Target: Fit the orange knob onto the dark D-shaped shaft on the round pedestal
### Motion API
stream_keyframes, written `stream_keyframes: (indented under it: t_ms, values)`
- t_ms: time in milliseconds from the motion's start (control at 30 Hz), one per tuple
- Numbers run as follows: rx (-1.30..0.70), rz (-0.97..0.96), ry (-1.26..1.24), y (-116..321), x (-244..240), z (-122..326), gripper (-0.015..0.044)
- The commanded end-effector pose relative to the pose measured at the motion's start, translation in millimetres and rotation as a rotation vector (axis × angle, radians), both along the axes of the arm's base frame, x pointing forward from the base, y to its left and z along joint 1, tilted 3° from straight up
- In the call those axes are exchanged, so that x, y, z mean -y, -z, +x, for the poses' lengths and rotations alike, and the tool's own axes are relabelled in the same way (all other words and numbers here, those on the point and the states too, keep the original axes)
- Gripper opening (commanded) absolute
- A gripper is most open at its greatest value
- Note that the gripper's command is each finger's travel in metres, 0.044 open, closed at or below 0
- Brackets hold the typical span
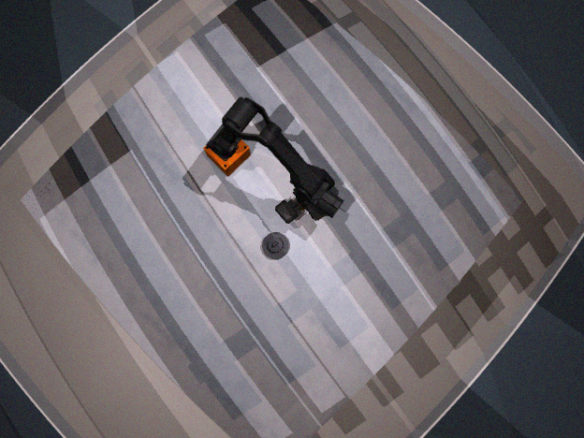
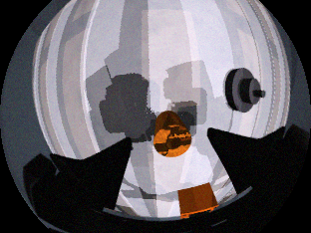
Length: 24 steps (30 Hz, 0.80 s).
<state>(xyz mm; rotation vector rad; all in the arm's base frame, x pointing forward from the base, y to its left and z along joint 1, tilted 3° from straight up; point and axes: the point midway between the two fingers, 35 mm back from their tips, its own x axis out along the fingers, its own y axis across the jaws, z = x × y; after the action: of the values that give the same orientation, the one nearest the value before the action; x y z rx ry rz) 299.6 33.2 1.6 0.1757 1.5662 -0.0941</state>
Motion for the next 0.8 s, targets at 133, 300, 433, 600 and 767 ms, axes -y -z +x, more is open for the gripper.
stream_keyframes:
  t_ms: [133, 300, 433, 600, 767]
  values:
    - [-0.009, -0.006, 0.005, 15.2, 0.3, -1.1, 0.0440]
    - [-0.009, -0.006, 0.005, 23.2, 0.0, -1.4, 0.0440]
    - [-0.009, -0.006, 0.005, 29.5, -0.3, -1.9, 0.0440]
    - [-0.009, -0.006, 0.005, 37.4, -0.6, -2.7, 0.0440]
    - [-0.009, -0.006, 0.005, 44.0, -0.8, -3.5, 0.0440]
